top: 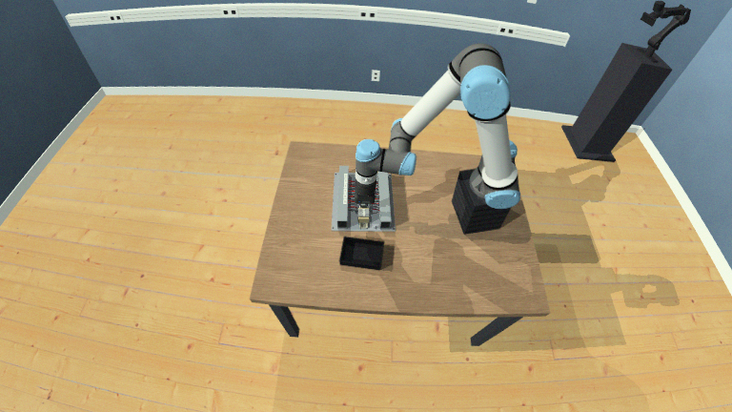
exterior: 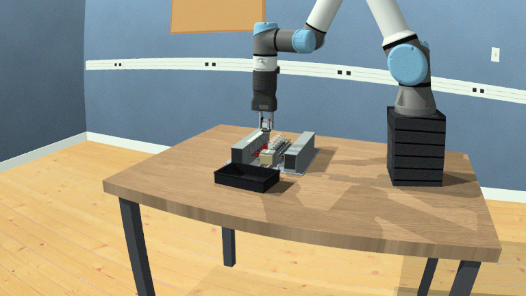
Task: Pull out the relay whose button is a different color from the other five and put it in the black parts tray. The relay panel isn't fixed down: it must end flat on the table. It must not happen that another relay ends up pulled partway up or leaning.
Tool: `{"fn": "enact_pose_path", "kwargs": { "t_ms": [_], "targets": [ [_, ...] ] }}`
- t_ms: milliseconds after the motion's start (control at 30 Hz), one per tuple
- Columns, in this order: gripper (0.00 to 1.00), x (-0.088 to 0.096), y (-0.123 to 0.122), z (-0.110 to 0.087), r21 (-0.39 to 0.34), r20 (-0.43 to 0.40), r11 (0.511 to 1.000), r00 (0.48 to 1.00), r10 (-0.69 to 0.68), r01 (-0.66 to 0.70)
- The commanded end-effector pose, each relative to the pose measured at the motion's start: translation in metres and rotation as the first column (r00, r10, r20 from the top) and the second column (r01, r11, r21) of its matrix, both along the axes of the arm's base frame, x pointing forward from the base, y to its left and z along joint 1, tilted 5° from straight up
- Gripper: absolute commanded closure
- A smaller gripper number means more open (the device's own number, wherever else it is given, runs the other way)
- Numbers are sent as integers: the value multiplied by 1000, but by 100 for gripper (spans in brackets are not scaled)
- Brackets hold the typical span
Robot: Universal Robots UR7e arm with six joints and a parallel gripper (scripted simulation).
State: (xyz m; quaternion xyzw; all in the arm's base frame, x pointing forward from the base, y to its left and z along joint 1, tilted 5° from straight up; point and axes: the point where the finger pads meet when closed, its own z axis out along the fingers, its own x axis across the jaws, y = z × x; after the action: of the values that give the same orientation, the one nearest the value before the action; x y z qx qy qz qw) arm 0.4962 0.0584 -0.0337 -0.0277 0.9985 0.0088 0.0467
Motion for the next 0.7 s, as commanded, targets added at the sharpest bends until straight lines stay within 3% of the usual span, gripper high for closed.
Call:
{"fn": "enact_pose_path", "kwargs": {
  "t_ms": [0, 267, 333, 667],
  "targets": [
    [100, 0, 25, 1, -1, 1, 1000, 1000, -1, 1],
    [100, -1, 69, 2, -1, 1, 1000, 1000, -1, 1],
    [100, -1, 69, 2, -1, 1, 1000, 1000, -1, 1],
    [100, -3, 115, 2, -1, 1, 1000, 1000, -1, 1]
  ]
}}
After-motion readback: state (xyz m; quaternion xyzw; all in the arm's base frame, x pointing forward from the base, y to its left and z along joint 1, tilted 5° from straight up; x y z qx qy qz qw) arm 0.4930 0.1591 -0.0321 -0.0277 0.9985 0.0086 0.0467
